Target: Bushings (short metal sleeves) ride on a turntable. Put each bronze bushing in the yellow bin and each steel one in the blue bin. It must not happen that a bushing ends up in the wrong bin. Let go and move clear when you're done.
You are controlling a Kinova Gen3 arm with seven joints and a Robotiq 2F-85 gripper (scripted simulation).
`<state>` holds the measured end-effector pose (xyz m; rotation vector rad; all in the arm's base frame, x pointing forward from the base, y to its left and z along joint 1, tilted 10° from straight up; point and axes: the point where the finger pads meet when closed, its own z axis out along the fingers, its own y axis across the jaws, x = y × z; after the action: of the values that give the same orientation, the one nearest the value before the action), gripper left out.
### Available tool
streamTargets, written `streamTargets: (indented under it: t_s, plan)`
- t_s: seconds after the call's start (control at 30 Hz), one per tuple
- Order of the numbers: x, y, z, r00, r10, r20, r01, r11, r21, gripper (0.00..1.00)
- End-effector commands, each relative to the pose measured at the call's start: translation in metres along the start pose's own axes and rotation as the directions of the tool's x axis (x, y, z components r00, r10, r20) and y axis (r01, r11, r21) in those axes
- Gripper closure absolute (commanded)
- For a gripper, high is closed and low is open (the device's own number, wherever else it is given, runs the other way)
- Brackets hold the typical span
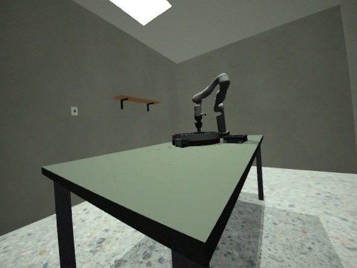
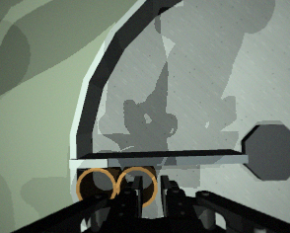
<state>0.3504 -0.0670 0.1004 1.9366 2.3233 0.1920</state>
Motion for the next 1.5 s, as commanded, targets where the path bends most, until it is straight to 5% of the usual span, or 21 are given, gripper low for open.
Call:
streamTargets:
  t_s: [0.0,1.03,1.07,1.47]
  plan:
    - [-0.001,-0.001,0.000,1.000,0.002,0.001,-0.002,1.000,0.001,0.82]
    - [-0.001,-0.001,0.021,1.000,0.002,0.001,-0.002,1.000,0.001,0.82]
    - [-0.001,-0.001,0.021,1.000,0.002,0.001,-0.002,1.000,0.001,1.00]
    - [-0.001,0.002,0.020,1.000,0.000,0.001,0.000,1.000,-0.004,1.00]
